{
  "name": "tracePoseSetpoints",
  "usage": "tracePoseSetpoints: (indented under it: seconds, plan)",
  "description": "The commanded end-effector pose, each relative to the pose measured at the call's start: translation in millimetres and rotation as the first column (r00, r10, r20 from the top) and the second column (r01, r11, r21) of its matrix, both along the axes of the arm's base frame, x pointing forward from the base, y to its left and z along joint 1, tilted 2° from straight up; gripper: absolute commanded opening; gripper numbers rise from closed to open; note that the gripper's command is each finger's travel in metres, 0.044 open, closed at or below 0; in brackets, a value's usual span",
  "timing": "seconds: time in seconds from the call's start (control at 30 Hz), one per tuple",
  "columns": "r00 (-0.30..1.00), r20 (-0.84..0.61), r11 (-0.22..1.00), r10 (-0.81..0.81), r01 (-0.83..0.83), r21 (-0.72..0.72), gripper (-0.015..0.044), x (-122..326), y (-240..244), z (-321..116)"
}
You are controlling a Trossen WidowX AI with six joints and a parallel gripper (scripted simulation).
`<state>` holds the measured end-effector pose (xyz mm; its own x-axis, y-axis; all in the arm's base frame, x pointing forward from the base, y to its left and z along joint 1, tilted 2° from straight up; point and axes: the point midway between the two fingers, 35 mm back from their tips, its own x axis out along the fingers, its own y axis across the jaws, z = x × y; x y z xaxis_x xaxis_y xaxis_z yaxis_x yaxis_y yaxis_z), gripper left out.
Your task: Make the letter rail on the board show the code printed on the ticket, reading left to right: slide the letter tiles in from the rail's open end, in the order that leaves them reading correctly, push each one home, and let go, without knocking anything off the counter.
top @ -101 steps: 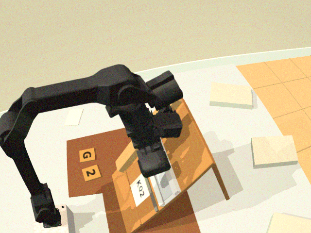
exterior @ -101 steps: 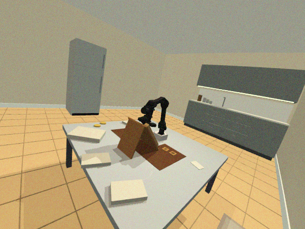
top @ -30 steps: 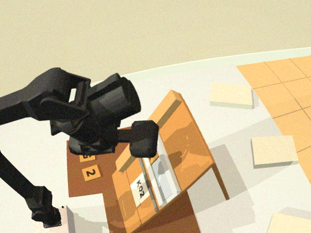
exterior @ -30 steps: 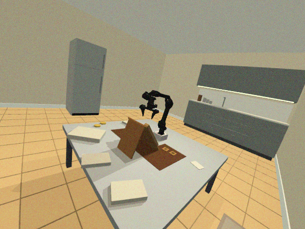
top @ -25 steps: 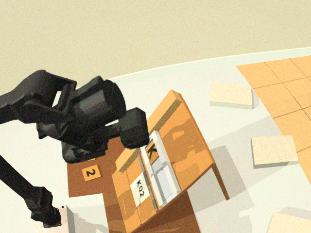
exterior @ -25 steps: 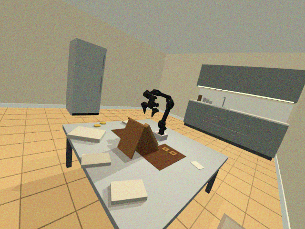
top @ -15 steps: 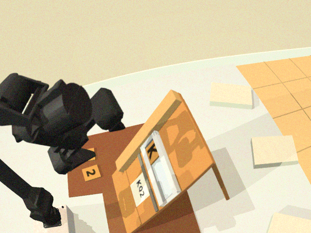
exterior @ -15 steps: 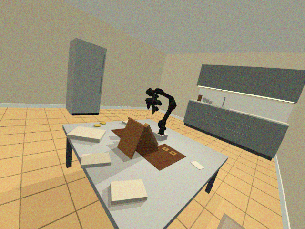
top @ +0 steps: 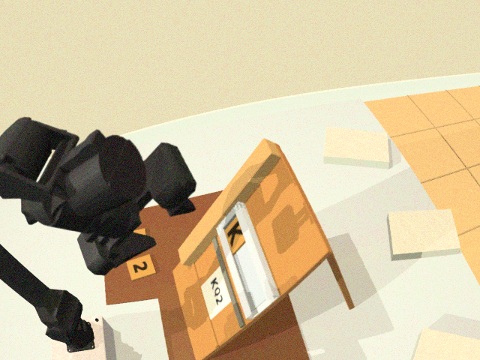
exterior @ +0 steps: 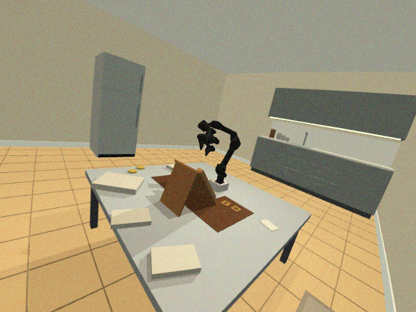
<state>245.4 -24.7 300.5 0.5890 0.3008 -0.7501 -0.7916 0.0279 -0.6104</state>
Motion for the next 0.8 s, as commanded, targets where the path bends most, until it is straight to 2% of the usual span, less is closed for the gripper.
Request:
tracePoseSetpoints:
  seconds: [0.0,0.17,0.33,0.47,0.63,0.77]
  plan:
    - [0.98,-0.131,0.988,-0.15,0.154,0.023,0.034,22,-32,-35]
    - [0.873,-0.302,0.916,-0.384,0.402,-0.005,0.034,44,-86,-94]
    - [0.699,-0.436,0.8,-0.567,0.592,-0.092,0.034,43,-136,-160]
    - [0.585,-0.487,0.722,-0.648,0.676,-0.149,0.034,38,-159,-193]
    - [0.334,-0.542,0.538,-0.771,0.797,-0.274,0.034,23,-201,-252]
    - [0.324,-0.543,0.531,-0.774,0.8,-0.279,0.034,23,-202,-254]
